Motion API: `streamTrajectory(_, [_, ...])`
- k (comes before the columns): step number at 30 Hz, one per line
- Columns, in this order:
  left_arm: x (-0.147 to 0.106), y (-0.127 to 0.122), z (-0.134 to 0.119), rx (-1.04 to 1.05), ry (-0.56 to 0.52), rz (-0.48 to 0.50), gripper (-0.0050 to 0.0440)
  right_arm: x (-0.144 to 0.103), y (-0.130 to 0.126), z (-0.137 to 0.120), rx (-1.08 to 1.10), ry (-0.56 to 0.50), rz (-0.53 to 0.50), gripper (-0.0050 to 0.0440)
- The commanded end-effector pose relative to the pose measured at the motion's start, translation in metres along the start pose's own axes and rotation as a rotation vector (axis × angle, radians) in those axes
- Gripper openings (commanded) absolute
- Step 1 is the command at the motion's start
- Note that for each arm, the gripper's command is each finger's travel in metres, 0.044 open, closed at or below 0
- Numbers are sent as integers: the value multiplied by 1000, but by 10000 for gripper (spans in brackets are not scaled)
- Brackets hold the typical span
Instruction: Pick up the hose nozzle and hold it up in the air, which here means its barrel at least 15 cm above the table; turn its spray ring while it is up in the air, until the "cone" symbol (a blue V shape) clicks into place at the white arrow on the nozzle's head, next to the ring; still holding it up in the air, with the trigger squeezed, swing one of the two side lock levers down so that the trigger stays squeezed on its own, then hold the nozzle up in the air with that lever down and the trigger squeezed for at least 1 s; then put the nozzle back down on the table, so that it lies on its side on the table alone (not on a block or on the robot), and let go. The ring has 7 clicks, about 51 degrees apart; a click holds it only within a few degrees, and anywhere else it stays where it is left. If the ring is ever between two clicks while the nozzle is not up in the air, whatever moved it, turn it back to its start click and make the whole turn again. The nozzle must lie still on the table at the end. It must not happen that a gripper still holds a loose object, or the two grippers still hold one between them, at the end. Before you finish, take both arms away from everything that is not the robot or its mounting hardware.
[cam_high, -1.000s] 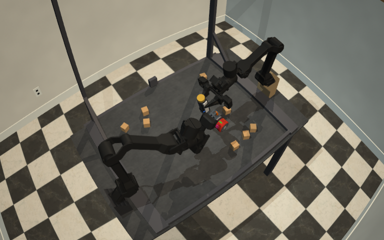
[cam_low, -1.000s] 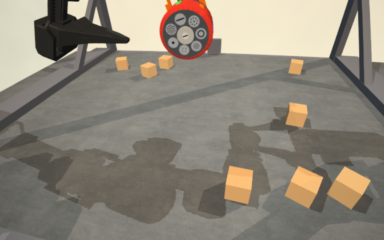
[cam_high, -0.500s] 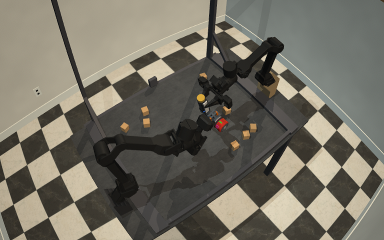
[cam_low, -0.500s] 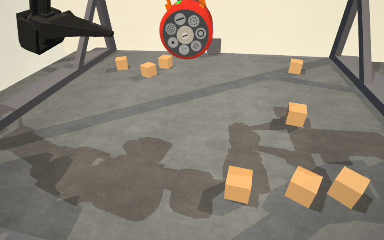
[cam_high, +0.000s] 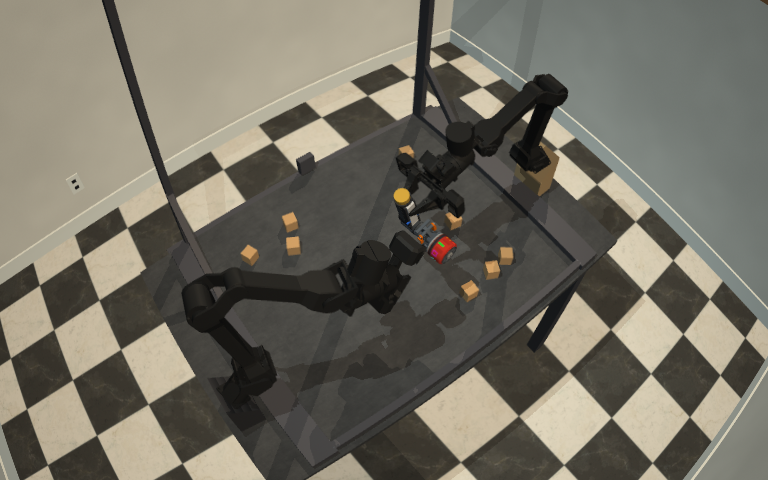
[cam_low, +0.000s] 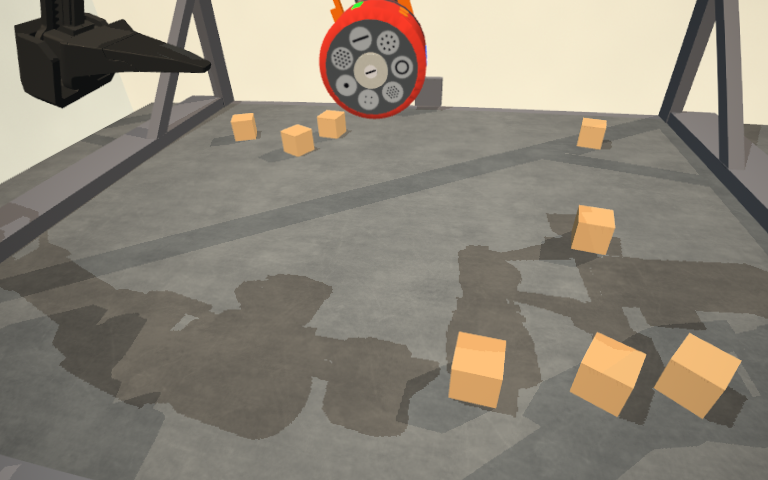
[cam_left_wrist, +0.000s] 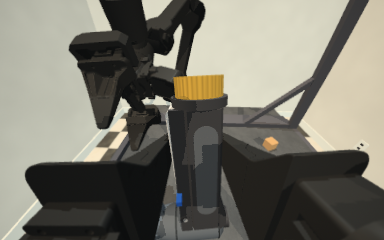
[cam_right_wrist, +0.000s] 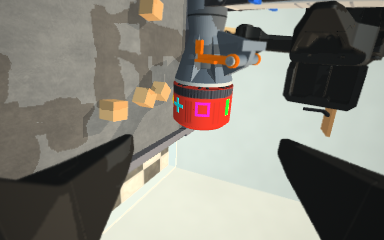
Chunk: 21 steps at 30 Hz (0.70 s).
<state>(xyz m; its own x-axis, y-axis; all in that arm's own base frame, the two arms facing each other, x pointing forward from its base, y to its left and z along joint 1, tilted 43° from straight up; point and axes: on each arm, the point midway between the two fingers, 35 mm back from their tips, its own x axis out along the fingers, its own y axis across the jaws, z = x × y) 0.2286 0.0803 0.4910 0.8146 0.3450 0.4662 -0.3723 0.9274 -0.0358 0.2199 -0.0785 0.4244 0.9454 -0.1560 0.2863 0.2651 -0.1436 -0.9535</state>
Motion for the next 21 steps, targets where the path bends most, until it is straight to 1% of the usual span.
streamTrajectory(1, [-5, 1, 20, 0, -53, 0, 170, -4, -6, 2, -5, -1, -16, 414])
streamTrajectory(21, [-6, 1, 21, -1, -54, 0, 170, -2, -8, 2, -4, -3, -18, 414])
